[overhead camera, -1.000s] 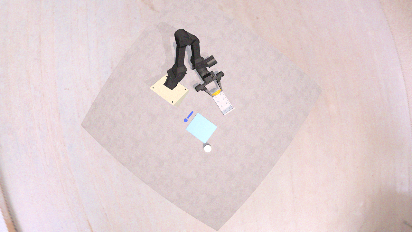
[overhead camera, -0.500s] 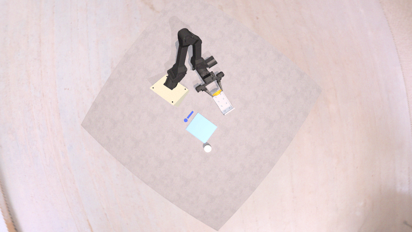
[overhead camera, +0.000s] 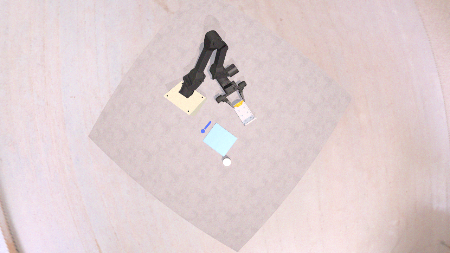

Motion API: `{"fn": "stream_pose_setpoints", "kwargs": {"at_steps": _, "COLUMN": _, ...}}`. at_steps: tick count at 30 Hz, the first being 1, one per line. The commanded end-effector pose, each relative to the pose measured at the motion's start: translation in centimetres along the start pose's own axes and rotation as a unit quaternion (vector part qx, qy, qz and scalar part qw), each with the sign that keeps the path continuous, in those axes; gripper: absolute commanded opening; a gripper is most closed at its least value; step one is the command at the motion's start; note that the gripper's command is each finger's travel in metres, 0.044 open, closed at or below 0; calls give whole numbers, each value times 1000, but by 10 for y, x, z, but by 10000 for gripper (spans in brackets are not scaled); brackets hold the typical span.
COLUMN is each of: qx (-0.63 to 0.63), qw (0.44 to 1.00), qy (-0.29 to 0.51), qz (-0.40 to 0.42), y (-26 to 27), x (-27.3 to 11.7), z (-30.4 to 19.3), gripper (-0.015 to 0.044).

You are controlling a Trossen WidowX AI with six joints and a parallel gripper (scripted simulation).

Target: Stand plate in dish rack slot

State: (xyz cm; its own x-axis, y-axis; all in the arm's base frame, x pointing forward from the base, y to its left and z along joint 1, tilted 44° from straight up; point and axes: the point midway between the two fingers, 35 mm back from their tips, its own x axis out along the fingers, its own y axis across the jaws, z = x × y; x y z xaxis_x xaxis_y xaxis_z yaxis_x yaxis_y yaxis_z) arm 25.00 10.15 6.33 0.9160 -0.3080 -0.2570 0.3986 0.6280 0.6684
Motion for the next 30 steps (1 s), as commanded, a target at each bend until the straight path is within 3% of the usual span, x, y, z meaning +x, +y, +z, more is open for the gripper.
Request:
{"fn": "stream_pose_setpoints", "kwargs": {"at_steps": 1, "qx": -2, "qw": 1000, "qy": 0, "qz": 0, "y": 0, "x": 7, "z": -4, "gripper": 0}}
{"fn": "stream_pose_setpoints", "kwargs": {"at_steps": 30, "qx": -2, "qw": 1000, "qy": 3, "qz": 0, "y": 0, "x": 17, "z": -18, "gripper": 0}}
